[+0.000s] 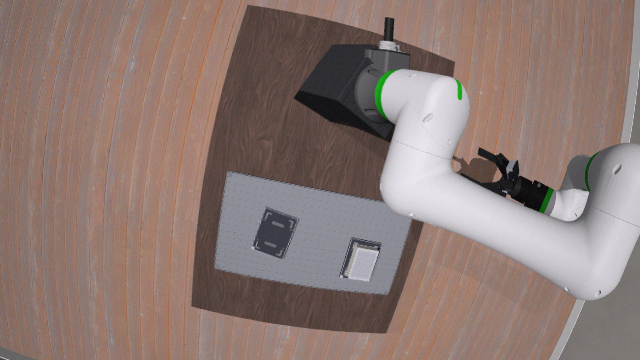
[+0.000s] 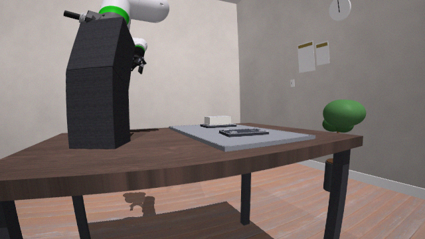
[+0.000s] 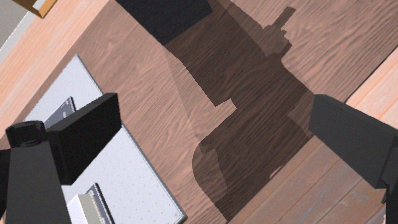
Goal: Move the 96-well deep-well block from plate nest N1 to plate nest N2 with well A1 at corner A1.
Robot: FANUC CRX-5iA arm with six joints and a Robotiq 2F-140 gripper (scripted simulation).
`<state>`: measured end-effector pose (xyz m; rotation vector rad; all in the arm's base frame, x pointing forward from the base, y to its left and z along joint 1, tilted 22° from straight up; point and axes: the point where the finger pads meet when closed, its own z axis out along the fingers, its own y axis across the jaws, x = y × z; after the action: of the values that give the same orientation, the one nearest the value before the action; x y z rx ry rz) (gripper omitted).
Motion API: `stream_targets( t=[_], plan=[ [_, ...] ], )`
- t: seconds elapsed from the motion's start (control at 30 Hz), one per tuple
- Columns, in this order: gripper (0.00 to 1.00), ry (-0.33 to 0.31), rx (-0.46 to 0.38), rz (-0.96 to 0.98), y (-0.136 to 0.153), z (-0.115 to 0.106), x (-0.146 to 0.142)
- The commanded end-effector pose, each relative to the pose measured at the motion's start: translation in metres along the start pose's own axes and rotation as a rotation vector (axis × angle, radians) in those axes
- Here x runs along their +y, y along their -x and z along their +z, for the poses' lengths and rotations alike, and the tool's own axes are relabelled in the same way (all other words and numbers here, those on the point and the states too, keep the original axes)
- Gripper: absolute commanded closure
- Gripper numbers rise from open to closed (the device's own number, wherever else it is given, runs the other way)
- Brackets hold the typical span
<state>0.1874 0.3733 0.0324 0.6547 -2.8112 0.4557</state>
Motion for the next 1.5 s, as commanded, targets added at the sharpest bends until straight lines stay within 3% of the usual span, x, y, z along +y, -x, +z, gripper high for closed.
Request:
stream_targets(
  t=[0.0,0.53,1.1,1.47],
  plan=[
    [0.00,0.001,-0.001,0.000,0.000,-0.001,0.000],
    [0.00,0.001,-0.001,0.000,0.000,-0.001,0.000],
    [0.00,0.147,-0.027,-0.397,0.056,0.022,-0.011],
    [0.00,0.229,-0.097,-0.659,0.096,0.037,-0.024]
  ],
)
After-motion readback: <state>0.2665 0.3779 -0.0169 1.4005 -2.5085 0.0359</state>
